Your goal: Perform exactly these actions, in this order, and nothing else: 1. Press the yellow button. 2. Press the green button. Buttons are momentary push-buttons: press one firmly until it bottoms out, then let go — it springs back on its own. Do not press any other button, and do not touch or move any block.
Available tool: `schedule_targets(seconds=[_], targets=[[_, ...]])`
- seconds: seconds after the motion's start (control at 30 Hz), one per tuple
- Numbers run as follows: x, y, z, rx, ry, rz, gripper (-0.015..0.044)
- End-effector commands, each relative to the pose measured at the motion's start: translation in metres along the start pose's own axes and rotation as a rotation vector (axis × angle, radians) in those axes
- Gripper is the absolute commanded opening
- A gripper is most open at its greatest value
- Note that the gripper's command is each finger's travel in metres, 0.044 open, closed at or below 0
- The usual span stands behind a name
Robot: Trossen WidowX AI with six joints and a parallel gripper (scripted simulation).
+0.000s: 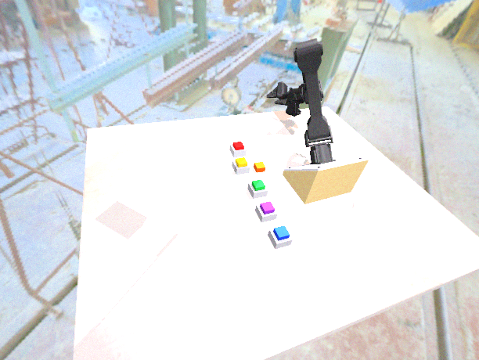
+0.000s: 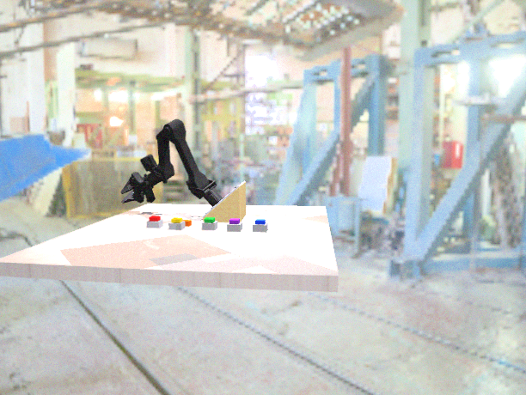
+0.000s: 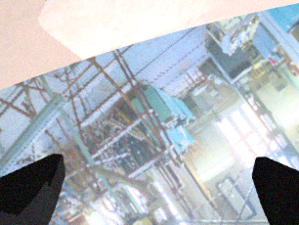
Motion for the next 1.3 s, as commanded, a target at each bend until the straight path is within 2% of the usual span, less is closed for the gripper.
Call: schedule_targets(seconds=[0.0, 0.2, 0.5, 0.77, 1.0, 1.27], targets=[[0.000, 0.001, 0.000, -0.002, 0.006, -0.001, 0.0400], [0.007, 0.029, -0.007, -0.057, 0.199, -0.023, 0.0400], [0.018, 0.100, -0.064, -0.181, 0.709, -0.146, 0.0400], [0.033, 0.139, -0.111, -0.138, 1.137, -0.317, 0.0400], [0.071, 0.166, -0.152, 0.090, 1.529, -0.510, 0.0400], [0.119, 0.172, -0.206, 0.491, 1.820, -0.676, 0.0400]])
Point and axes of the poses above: the point midway between the two fingers, 35 mm back from their tips, its own y axis out along the fingers, its own z axis across the jaws, x = y × z, the point moved 7 cm from there along -y, back along the fingers, and after that the axes turned 5 degrees about y, right-handed, at the moved point
